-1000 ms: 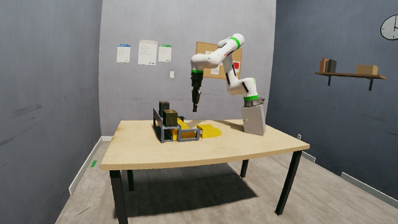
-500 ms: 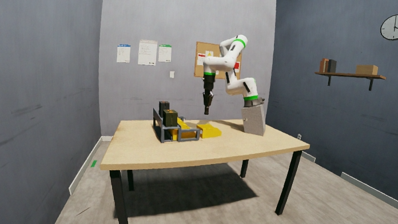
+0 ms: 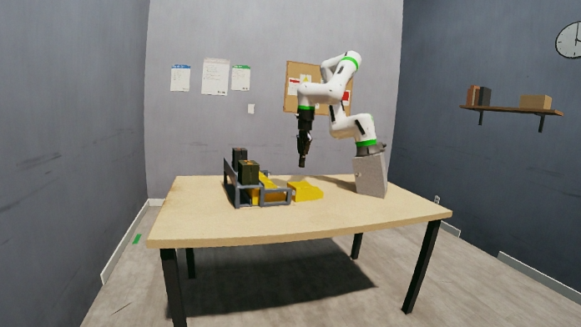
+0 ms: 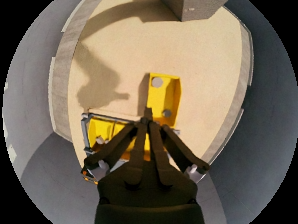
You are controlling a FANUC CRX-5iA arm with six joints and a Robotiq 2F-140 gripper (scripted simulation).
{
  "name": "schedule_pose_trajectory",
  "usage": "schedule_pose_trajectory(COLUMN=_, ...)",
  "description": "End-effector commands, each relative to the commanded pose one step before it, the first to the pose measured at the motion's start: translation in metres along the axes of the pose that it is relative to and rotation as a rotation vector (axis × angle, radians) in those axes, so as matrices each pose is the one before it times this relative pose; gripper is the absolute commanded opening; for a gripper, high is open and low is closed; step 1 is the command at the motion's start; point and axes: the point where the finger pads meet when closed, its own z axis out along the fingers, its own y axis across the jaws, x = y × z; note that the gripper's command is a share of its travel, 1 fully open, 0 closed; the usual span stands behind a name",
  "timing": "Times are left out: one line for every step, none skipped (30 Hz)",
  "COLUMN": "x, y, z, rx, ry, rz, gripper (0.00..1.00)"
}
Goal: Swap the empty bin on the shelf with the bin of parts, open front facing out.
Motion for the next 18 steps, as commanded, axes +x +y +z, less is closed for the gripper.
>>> schedule_pose_trajectory(x=-0.00063, y=0.00004, z=-0.00052, rx=-0.00005, ry=-0.00139, rz=-0.00009, gripper=0.10)
schedule_pose_trajectory(x=0.00000, y=0.00000, z=0.00000, rx=0.00000, ry=0.00000, rz=0.00000, gripper=0.10)
schedule_pose_trajectory(x=0.00000, y=0.00000, z=0.00000, rx=0.00000, ry=0.00000, rz=0.00000, gripper=0.10)
schedule_pose_trajectory(x=0.00000, y=0.00000, z=0.00000, rx=0.00000, ry=0.00000, rz=0.00000, gripper=0.10)
schedule_pose_trajectory(x=0.00000, y=0.00000, z=0.00000, rx=0.00000, ry=0.00000, rz=0.00000, gripper=0.10)
schedule_pose_trajectory(x=0.00000, y=0.00000, z=0.00000, rx=0.00000, ry=0.00000, rz=0.00000, gripper=0.24)
schedule_pose_trajectory(x=0.00000, y=0.00000, z=0.00000, rx=0.00000, ry=0.00000, rz=0.00000, gripper=0.24)
schedule_pose_trajectory(x=0.00000, y=0.00000, z=0.00000, rx=0.00000, ry=0.00000, rz=0.00000, gripper=0.24)
schedule_pose_trajectory(x=0.00000, y=0.00000, z=0.00000, rx=0.00000, ry=0.00000, rz=0.00000, gripper=0.24)
schedule_pose_trajectory(x=0.00000, y=0.00000, z=0.00000, rx=0.00000, ry=0.00000, rz=0.00000, gripper=0.24)
schedule_pose_trajectory(x=0.00000, y=0.00000, z=0.00000, rx=0.00000, ry=0.00000, rz=0.00000, gripper=0.24)
schedule_pose_trajectory(x=0.00000, y=0.00000, z=0.00000, rx=0.00000, ry=0.00000, rz=0.00000, gripper=0.24)
schedule_pose_trajectory(x=0.00000, y=0.00000, z=0.00000, rx=0.00000, ry=0.00000, rz=0.00000, gripper=0.24)
schedule_pose_trajectory(x=0.00000, y=0.00000, z=0.00000, rx=0.00000, ry=0.00000, rz=0.00000, gripper=0.24)
schedule_pose_trajectory(x=0.00000, y=0.00000, z=0.00000, rx=0.00000, ry=0.00000, rz=0.00000, gripper=0.24)
schedule_pose_trajectory(x=0.00000, y=0.00000, z=0.00000, rx=0.00000, ry=0.00000, rz=0.00000, gripper=0.24)
schedule_pose_trajectory(x=0.00000, y=0.00000, z=0.00000, rx=0.00000, ry=0.00000, rz=0.00000, gripper=0.24)
schedule_pose_trajectory(x=0.00000, y=0.00000, z=0.00000, rx=0.00000, ry=0.00000, rz=0.00000, gripper=0.24)
